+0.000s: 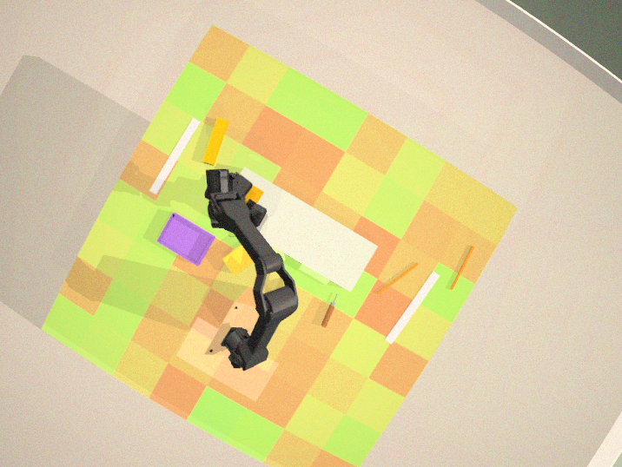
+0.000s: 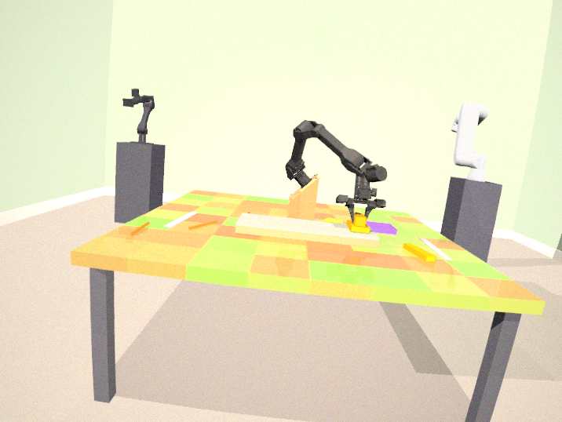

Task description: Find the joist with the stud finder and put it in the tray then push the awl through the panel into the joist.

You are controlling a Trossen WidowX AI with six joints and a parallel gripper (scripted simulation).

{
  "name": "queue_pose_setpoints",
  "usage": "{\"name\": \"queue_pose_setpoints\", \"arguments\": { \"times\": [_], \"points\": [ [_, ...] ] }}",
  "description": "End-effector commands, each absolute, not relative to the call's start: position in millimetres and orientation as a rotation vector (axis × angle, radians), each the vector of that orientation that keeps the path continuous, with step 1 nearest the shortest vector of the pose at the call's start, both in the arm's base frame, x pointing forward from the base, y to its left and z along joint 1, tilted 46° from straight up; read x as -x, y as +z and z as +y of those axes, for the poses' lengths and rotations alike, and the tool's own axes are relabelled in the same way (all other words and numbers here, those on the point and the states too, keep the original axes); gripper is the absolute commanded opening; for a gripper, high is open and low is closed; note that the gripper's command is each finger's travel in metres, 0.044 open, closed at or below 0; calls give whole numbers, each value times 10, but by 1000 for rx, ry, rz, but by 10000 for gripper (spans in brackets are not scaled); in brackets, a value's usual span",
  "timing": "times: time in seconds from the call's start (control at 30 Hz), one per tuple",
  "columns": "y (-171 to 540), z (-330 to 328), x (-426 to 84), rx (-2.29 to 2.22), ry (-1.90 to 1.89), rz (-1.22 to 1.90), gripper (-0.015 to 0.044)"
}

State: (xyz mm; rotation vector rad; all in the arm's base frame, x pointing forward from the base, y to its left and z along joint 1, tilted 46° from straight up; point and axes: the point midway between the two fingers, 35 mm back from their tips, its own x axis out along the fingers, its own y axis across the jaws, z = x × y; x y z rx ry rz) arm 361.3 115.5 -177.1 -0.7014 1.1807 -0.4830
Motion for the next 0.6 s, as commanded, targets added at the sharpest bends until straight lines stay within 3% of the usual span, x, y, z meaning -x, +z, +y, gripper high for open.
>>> {"name": "queue_pose_setpoints", "arguments": {
  "times": [0.0, 0.57],
  "points": [
    [-1766, 1150, -3613, 703, -484, 1180, 0],
    [-1518, 895, -3618, 697, -484, 1182, 0]
  ]
}}
